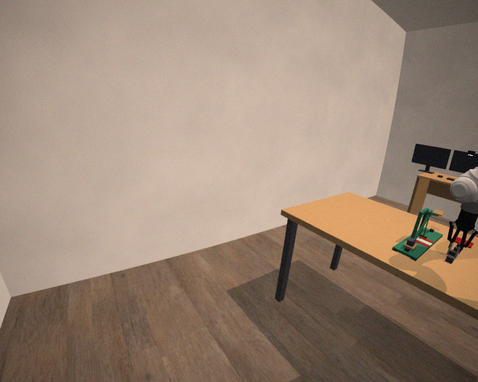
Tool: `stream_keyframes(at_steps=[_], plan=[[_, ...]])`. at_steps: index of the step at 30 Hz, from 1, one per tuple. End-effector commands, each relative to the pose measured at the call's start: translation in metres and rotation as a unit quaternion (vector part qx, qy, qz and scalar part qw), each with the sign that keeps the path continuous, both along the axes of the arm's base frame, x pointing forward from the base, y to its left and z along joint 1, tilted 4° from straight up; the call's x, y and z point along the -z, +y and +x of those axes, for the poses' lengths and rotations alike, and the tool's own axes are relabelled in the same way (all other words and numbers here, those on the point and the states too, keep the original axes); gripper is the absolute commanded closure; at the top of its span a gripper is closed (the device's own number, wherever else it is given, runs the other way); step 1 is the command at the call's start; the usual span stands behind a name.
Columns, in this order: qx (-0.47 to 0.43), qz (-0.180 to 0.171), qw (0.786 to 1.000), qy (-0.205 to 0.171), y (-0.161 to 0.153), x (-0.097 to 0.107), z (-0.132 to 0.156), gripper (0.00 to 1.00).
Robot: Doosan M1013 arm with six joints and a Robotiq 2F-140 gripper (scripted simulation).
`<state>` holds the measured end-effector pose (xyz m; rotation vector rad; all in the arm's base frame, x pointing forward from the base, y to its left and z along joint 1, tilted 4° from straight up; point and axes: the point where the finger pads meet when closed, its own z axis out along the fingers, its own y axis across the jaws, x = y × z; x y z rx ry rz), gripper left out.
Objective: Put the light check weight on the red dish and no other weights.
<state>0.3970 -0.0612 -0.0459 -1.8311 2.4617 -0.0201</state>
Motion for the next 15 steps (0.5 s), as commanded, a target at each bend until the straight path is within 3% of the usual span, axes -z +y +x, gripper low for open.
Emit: stream_keyframes(at_steps=[1, 9, 15], plan=[[-0.001, 0.001, 1.0, 0.0, 0.002, 0.003, -0.001, 0.76], [-0.001, 0.001, 1.0, 0.0, 0.002, 0.001, -0.001, 0.76], [-0.001, 0.001, 1.0, 0.0, 0.001, -0.02, -0.002, 0.76]])
